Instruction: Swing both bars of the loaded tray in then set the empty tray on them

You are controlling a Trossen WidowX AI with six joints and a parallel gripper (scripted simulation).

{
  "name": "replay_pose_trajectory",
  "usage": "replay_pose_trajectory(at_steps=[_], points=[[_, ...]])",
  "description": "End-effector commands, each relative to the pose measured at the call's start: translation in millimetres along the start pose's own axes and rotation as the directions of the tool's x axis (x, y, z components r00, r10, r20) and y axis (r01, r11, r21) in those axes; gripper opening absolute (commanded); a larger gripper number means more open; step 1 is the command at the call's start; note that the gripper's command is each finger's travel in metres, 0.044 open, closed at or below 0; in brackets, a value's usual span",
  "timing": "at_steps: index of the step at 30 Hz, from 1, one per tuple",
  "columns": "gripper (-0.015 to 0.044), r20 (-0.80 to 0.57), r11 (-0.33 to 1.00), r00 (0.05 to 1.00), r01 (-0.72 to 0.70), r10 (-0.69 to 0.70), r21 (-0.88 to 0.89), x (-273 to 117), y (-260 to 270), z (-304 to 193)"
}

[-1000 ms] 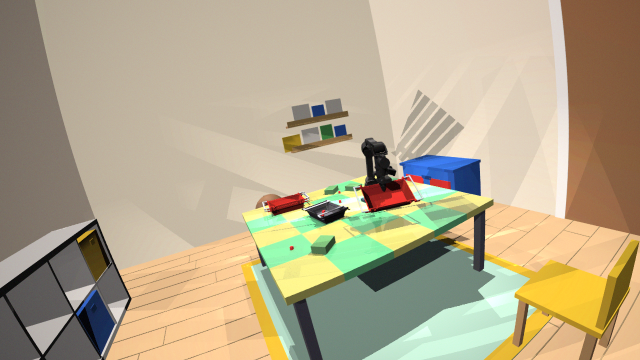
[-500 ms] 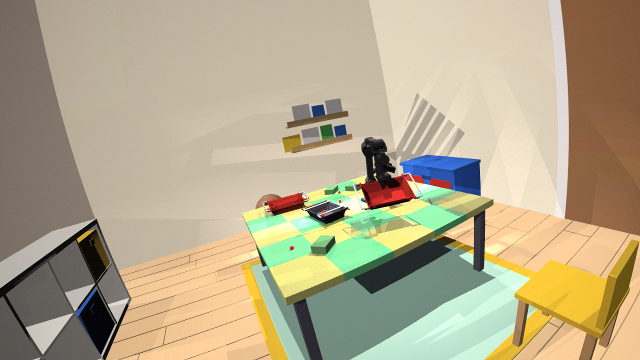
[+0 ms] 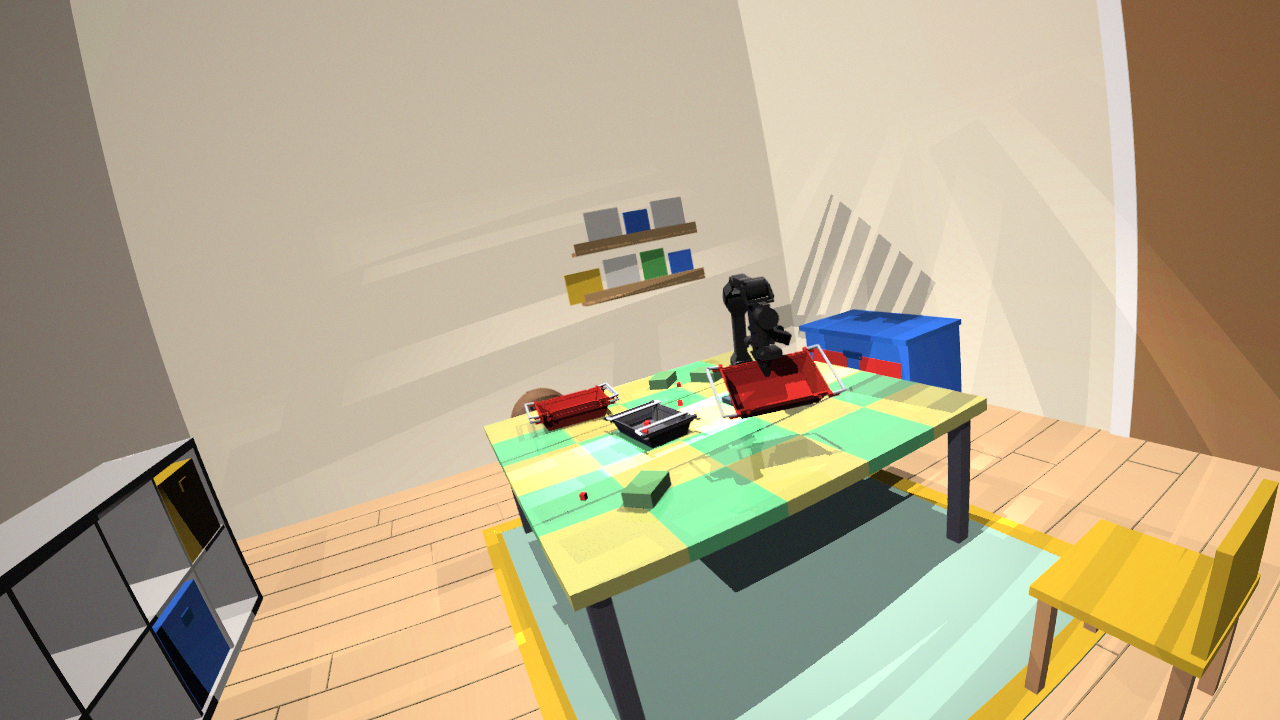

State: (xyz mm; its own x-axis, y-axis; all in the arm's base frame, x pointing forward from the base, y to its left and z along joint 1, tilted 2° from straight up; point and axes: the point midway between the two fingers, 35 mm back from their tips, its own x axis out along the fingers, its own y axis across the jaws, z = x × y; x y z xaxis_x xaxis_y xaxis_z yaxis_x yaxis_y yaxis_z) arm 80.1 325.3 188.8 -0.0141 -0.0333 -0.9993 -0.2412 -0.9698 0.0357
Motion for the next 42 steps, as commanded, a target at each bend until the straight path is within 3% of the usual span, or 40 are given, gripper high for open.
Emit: replay_pose_trajectory(at_steps=[1, 42], points=[[0.0, 0.002, 1.0, 1.0, 0.027, -0.027, -0.003, -7, -1, 0], [0.0, -0.011, 0.899, 0.999, 0.032, -0.03, 0.436, -9, 41, -157]])
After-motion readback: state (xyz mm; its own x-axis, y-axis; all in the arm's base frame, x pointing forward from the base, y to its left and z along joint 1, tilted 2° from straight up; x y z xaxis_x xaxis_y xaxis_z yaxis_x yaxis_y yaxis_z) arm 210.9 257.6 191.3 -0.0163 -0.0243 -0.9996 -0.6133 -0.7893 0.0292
